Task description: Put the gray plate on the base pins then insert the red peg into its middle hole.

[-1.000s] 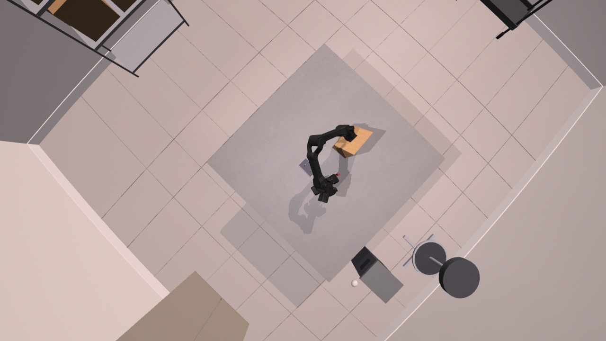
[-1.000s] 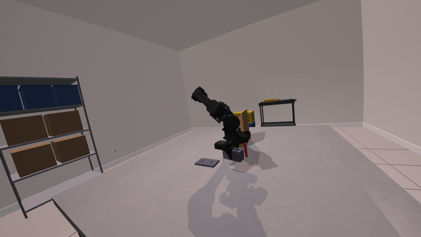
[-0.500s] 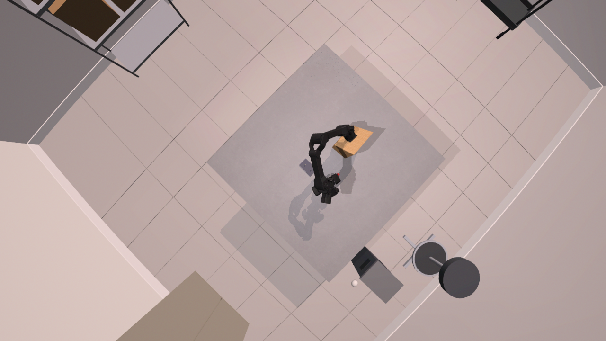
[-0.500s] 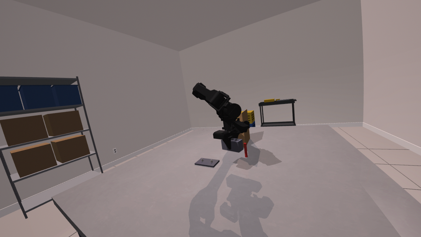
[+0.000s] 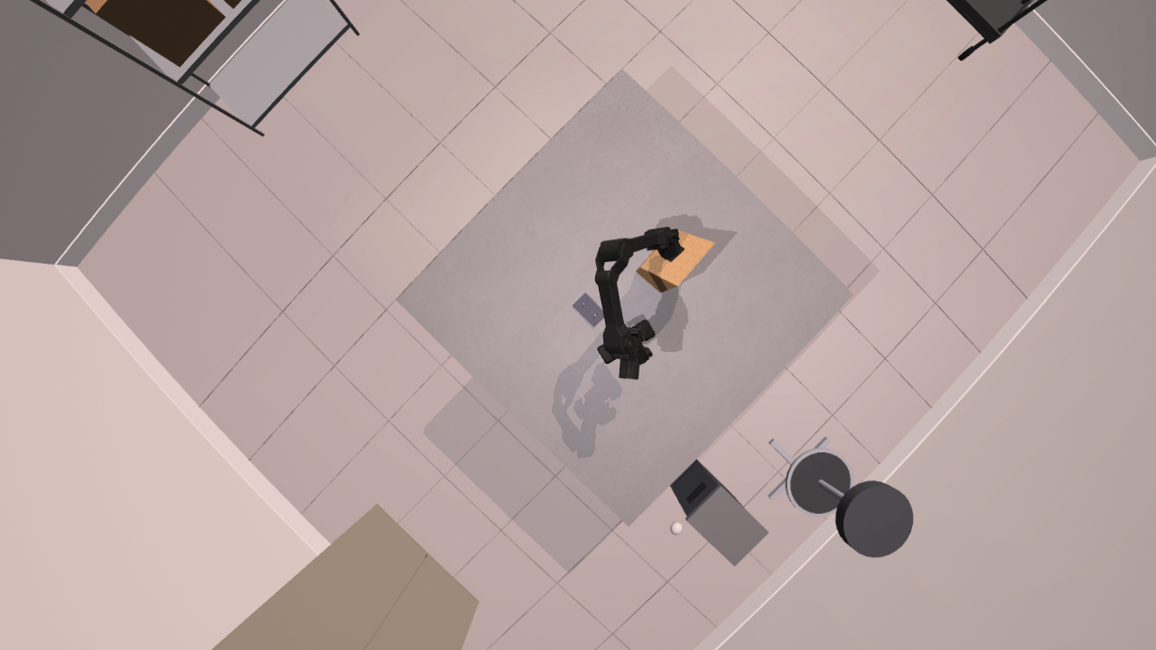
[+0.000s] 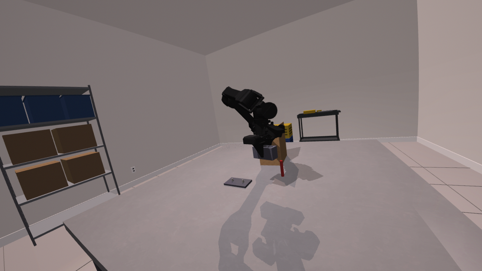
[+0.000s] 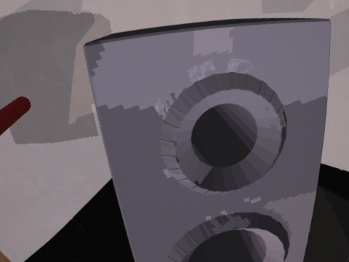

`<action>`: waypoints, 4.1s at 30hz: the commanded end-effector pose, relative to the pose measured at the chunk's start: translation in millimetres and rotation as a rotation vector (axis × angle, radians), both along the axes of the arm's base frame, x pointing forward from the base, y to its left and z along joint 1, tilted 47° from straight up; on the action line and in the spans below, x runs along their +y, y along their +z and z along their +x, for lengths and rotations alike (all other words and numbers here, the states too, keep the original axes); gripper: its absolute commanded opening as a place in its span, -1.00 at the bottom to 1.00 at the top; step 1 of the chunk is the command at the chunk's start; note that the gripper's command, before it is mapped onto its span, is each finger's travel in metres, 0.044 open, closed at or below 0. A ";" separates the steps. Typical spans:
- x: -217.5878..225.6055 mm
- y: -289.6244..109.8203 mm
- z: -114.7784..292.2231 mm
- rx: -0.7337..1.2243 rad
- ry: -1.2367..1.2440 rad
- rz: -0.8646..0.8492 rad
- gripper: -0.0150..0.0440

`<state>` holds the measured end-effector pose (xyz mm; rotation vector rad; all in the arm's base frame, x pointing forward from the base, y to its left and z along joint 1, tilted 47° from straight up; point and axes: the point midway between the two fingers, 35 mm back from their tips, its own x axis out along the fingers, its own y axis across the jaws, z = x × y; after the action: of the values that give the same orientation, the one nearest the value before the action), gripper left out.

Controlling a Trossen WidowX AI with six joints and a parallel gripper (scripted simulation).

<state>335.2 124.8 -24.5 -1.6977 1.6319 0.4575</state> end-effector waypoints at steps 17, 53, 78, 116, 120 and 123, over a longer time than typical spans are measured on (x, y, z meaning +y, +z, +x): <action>-53.5 19.9 15.1 0.064 0.051 0.009 -0.49; -164.0 57.3 14.5 0.169 0.152 -0.038 -0.49; -169.7 59.7 13.8 0.174 0.155 -0.041 -0.49; -195.0 35.6 19.2 0.168 0.156 -0.038 -0.49; -195.0 35.6 19.2 0.168 0.156 -0.038 -0.14; -195.0 35.6 19.2 0.168 0.156 -0.038 0.13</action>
<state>354.5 -70.2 10.9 -1.8679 1.6396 0.6665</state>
